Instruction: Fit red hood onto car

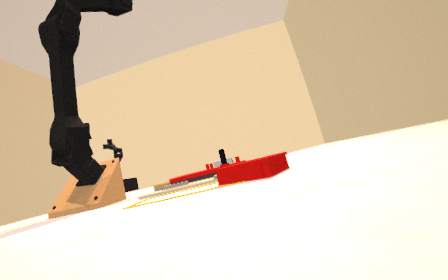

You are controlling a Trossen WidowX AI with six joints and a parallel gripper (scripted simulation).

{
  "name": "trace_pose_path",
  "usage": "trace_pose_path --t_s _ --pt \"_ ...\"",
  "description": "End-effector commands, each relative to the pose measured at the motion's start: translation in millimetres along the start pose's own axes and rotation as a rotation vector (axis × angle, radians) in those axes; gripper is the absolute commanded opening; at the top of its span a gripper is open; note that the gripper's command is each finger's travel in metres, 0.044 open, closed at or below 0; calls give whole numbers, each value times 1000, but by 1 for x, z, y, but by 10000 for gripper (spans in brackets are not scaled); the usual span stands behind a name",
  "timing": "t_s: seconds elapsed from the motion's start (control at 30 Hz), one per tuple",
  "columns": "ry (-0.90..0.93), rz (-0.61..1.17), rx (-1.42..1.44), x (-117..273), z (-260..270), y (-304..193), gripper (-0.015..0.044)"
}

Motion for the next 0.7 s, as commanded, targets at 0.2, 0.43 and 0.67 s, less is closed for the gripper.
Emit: trace_pose_path --t_s 0.2,0.43,0.67 --pt "181 209 -198 26 29 -62 403" --pt "332 526 -415 78 54 -137 440" --pt "397 881 -593 147 65 -202 440"
Point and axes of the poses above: the point midway between the two fingers, 35 mm back from their tips, its own x axis back along the fingers, its own z axis across the jaws, y = z × x, the point moved 5 cm from there along x, back along the fingers, and after that the axes turned 9 degrees about -x, right-handed, at the moved point
